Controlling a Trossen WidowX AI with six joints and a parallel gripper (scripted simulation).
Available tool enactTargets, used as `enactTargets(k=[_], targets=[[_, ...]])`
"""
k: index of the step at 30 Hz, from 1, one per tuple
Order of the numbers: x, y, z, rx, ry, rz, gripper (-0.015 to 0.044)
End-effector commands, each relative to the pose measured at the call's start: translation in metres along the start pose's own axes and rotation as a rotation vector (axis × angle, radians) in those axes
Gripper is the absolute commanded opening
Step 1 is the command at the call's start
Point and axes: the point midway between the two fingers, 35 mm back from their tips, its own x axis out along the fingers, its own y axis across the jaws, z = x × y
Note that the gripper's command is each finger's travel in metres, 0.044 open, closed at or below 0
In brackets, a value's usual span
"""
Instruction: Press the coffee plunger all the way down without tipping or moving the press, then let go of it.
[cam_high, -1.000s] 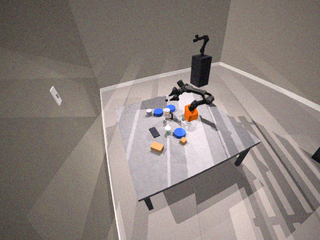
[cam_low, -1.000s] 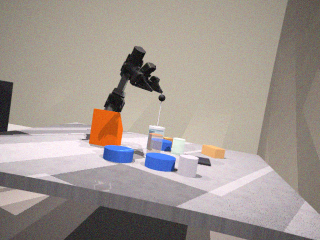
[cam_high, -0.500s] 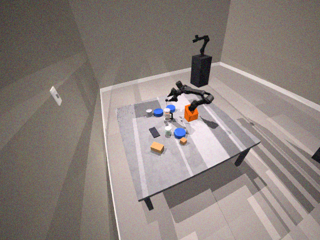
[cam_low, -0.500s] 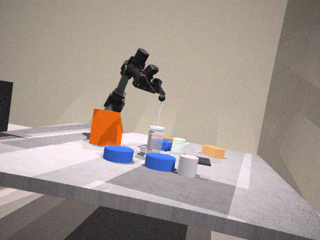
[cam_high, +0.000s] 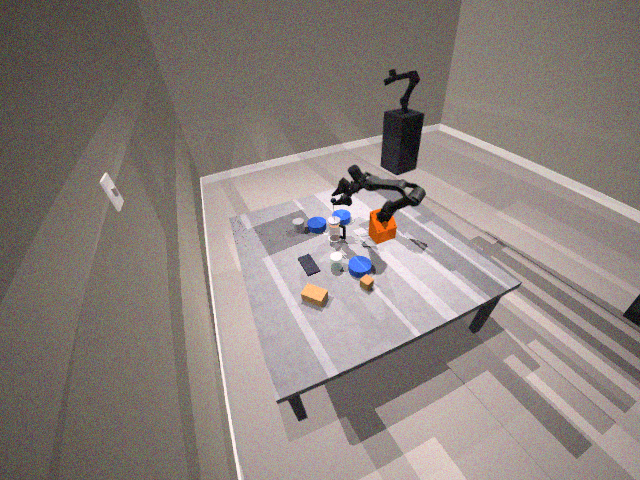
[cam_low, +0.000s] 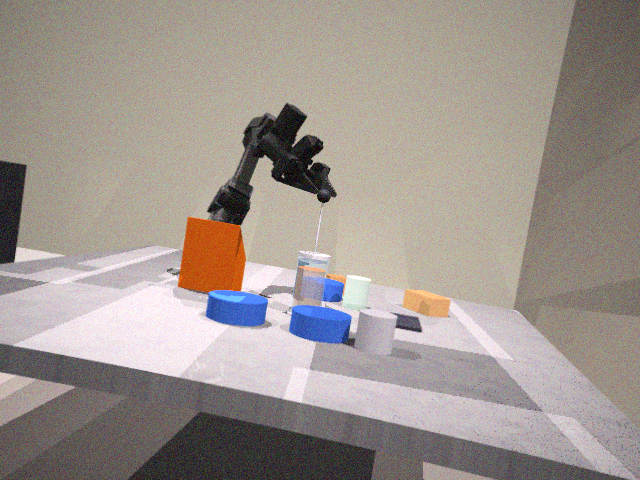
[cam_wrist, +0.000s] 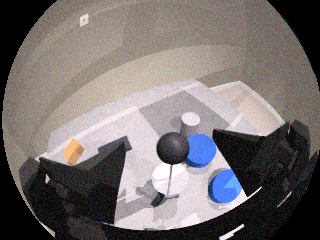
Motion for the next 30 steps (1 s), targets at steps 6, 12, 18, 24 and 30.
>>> enactTargets(k=[6, 12, 18, 24, 30], targets=[[0.002, -0.001, -0.002, 0.011, 0.004, -0.006, 0.0230], [0.002, -0.001, -0.002, 0.011, 0.004, -0.006, 0.0128], [0.002, -0.001, -0.002, 0.011, 0.004, -0.006, 0.0128], [0.005, -0.002, -0.005, 0.010, 0.004, -0.006, 0.0128], [0.012, -0.004, -0.012, 0.010, 0.006, -0.007, 0.0128]])
